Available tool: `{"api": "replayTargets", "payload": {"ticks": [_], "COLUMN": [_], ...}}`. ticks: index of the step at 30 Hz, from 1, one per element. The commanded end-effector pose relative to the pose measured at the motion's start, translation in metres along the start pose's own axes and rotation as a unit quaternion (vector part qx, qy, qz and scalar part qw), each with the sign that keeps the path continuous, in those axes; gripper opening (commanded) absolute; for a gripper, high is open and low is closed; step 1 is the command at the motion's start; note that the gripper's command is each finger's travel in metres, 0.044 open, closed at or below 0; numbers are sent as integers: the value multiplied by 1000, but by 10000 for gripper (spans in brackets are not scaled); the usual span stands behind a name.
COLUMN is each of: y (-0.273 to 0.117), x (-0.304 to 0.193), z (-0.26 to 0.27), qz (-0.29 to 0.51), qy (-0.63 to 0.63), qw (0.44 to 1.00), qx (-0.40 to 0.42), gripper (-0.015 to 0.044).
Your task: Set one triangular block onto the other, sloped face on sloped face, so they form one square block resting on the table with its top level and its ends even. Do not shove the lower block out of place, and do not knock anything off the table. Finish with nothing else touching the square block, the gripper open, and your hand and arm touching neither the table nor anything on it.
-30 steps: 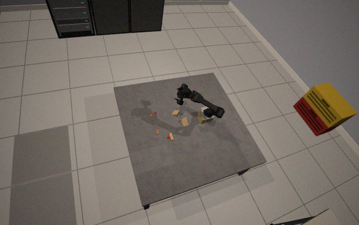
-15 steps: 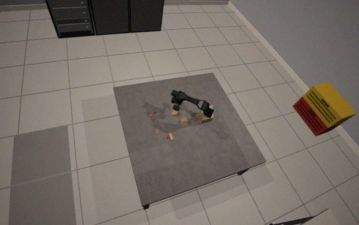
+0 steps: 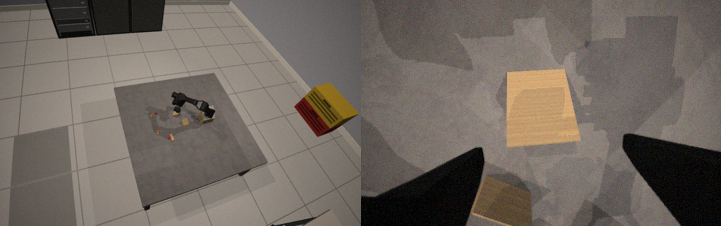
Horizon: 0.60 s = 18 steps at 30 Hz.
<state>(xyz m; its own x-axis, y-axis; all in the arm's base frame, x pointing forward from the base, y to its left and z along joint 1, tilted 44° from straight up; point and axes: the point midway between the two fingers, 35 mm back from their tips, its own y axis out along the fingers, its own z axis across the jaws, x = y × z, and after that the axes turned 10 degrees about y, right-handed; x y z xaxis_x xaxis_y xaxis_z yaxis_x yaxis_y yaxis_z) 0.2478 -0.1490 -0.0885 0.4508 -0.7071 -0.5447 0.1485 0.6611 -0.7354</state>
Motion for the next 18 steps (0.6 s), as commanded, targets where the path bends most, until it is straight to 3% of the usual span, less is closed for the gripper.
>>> {"api": "replayTargets", "payload": {"ticks": [1, 18], "y": [8, 36], "x": [-1, 3], "z": [0, 3], "qz": [4, 3], "qy": [4, 3], "qw": [1000, 1000], "qx": [1, 1], "gripper": [440, 440]}}
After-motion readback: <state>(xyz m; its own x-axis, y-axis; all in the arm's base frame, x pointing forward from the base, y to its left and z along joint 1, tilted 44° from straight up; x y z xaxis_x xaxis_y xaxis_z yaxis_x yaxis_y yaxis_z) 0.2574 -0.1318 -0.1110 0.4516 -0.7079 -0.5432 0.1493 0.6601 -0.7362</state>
